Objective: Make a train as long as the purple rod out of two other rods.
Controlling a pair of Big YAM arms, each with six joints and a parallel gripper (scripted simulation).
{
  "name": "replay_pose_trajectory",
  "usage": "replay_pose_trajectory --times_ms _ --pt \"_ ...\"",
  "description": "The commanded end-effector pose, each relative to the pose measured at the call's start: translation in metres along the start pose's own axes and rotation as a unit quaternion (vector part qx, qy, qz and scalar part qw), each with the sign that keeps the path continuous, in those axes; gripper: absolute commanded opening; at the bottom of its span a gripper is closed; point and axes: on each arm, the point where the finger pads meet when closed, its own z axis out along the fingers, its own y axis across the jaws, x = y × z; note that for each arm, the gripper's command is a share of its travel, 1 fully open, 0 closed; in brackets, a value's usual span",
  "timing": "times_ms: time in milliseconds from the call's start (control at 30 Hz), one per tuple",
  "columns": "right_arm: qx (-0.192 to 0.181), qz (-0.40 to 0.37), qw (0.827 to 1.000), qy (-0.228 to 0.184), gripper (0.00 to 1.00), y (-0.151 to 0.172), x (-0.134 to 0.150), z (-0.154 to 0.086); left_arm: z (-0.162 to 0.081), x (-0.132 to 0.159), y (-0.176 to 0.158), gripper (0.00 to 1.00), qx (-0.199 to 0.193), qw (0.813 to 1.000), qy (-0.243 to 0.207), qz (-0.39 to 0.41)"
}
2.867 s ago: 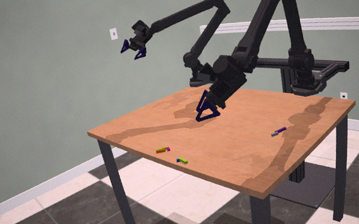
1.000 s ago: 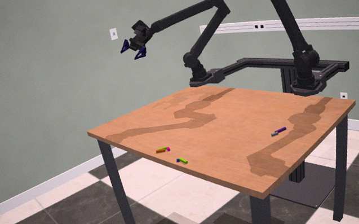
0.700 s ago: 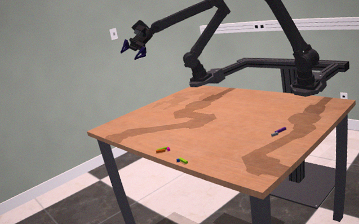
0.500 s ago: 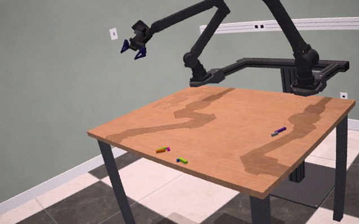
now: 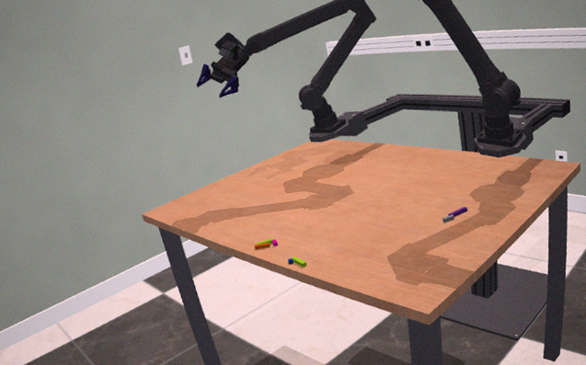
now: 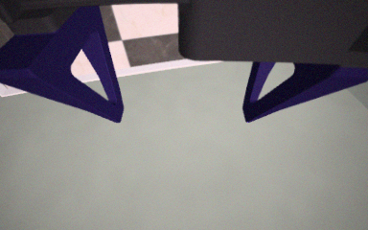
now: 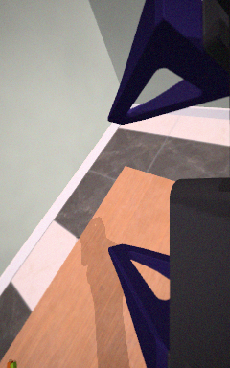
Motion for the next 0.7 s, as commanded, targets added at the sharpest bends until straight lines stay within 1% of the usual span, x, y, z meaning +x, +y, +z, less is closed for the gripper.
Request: replay_pose_trajectory --times_ms 0,500,600,667 --pt "0.012 -0.013 1.000 -0.010 1.00 -0.015 -0.015 -0.004 -0.005 -0.015 0.010 1.00 -0.011 1.000 -0.021 -0.010" --pt "0.012 -0.013 1.000 -0.010 1.00 -0.015 -0.016 -0.004 -0.006 -0.016 0.014 1.00 -0.016 1.000 -0.023 -0.011" --pt "0.010 -0.008 1.000 -0.014 1.00 -0.022 -0.026 -0.002 -0.006 -0.016 0.014 1.00 -0.016 1.000 -0.023 -0.011" --pt "0.007 0.002 1.000 -0.012 1.00 -0.023 -0.027 0.000 -0.006 -0.016 0.014 1.00 -0.016 1.000 -0.023 -0.011"
